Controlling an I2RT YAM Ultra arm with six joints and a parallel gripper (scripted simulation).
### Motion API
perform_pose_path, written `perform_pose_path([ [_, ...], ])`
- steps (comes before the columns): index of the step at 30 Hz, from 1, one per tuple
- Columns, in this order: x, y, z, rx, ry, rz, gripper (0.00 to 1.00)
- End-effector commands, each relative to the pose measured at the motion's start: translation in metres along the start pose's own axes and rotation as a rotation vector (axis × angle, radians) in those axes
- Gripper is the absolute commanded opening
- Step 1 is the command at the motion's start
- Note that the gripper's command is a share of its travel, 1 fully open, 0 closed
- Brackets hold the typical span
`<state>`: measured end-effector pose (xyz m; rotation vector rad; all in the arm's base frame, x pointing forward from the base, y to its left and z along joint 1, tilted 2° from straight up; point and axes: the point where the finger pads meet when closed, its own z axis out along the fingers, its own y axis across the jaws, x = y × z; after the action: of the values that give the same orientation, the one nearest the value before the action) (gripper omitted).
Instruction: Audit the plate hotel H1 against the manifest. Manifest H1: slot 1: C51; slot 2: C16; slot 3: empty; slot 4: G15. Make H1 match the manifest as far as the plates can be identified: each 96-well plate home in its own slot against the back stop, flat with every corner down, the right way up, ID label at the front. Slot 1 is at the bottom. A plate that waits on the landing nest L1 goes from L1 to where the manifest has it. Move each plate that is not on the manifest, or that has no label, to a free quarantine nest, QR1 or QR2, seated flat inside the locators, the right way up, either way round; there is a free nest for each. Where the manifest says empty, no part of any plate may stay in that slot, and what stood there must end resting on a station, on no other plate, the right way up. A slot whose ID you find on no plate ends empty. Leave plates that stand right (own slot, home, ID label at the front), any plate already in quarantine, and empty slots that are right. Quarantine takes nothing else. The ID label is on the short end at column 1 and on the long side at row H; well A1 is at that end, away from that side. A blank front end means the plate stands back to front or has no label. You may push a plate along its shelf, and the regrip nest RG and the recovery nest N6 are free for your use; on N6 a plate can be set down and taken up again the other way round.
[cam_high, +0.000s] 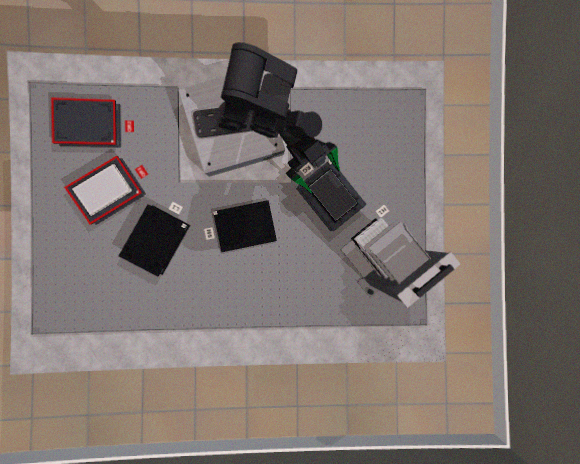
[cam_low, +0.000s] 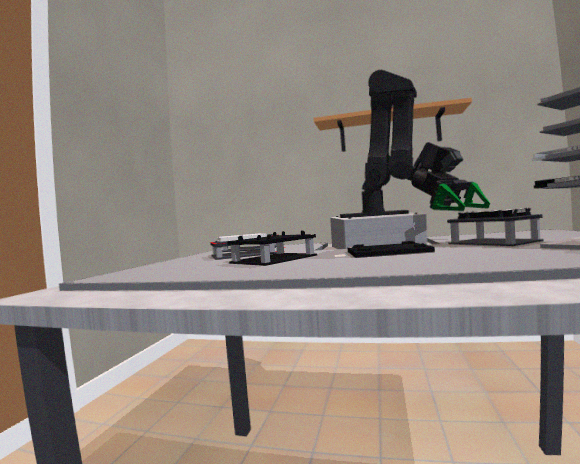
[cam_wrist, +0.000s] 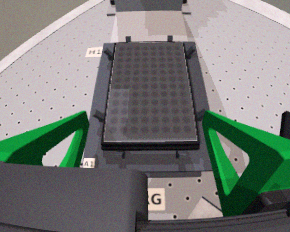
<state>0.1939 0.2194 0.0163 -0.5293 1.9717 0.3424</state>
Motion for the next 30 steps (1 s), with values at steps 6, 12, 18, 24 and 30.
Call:
perform_pose_path([
  [6, -0.003, -0.002, -0.005, 0.013, 0.023, -0.015, 1.0],
  [12, -0.011, -0.002, -0.011, 0.013, 0.023, -0.015, 1.0],
  [18, -0.018, -0.002, -0.016, 0.013, 0.023, -0.015, 1.0],
  [24, -0.025, -0.002, -0.02, 0.013, 0.023, -0.015, 1.0],
  [30, -0.034, -0.001, -0.026, 0.013, 0.022, -0.014, 1.0],
])
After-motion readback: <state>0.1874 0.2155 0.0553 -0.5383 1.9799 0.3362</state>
